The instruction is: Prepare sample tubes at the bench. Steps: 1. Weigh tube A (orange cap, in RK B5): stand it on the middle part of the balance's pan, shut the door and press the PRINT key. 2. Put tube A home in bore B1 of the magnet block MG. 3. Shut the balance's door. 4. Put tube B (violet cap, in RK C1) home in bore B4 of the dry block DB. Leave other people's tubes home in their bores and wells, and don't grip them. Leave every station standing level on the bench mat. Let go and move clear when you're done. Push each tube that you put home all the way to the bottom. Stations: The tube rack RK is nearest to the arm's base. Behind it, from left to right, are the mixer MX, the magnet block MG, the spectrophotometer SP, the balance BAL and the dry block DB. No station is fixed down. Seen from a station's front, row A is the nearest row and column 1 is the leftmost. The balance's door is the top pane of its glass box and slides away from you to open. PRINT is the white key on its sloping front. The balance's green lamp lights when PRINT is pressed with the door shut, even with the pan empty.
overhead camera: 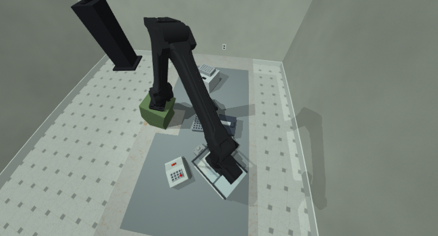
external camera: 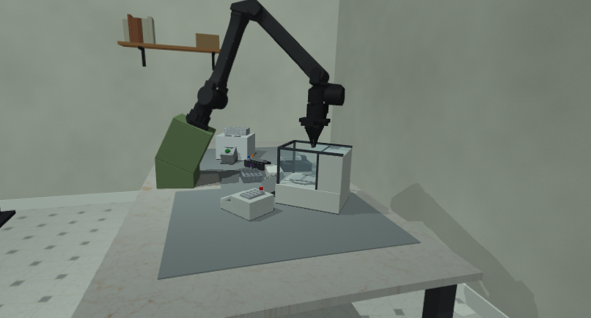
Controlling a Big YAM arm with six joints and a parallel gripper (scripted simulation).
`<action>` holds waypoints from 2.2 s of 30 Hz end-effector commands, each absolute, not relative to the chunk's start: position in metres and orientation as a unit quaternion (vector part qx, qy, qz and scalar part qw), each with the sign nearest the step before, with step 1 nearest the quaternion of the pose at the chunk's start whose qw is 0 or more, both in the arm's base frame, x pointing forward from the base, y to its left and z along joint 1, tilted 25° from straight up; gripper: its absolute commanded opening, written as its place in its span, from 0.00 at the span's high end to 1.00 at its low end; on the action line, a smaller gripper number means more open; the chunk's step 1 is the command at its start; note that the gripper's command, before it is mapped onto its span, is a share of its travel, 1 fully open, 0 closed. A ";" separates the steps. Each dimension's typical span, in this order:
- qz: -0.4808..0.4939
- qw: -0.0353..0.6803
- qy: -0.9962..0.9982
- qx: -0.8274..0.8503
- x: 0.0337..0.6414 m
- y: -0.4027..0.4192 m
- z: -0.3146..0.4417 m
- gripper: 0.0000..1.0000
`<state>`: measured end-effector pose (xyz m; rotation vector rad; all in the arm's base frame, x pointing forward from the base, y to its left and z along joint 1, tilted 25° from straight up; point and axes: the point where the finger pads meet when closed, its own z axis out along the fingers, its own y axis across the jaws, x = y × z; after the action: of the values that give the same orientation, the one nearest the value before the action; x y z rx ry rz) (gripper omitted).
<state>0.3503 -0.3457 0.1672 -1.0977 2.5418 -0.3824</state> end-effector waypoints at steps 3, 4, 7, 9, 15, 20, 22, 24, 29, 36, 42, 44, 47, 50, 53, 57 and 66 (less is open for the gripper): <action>-0.148 0.178 0.892 -0.388 0.345 -0.343 0.178 0.94; -0.148 0.178 0.892 -0.388 0.344 -0.343 0.177 0.94; -0.149 0.178 0.892 -0.388 0.342 -0.341 0.176 0.94; -0.149 0.178 0.892 -0.388 0.341 -0.340 0.176 0.94; -0.149 0.178 0.892 -0.388 0.339 -0.337 0.174 0.94; -0.148 0.178 0.892 -0.388 0.335 -0.334 0.172 0.94; -0.149 0.178 0.892 -0.388 0.334 -0.333 0.171 0.94; -0.149 0.178 0.892 -0.387 0.333 -0.331 0.170 0.94; -0.149 0.178 0.892 -0.387 0.329 -0.328 0.168 0.94; -0.149 0.178 0.892 -0.387 0.326 -0.325 0.166 0.94; -0.148 0.178 0.892 -0.387 0.322 -0.321 0.163 0.94; -0.148 0.178 0.893 -0.387 0.321 -0.320 0.163 0.94; -0.148 0.178 0.893 -0.387 0.319 -0.318 0.161 0.94; -0.146 0.178 0.893 -0.387 0.318 -0.316 0.161 0.94; -0.148 0.178 0.893 -0.387 0.316 -0.315 0.160 0.94; -0.148 0.178 0.893 -0.387 0.313 -0.313 0.158 0.94; -0.148 0.178 0.893 -0.387 0.309 -0.308 0.155 0.94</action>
<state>0.3120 -0.3063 0.1450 -1.0994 2.5438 -0.3835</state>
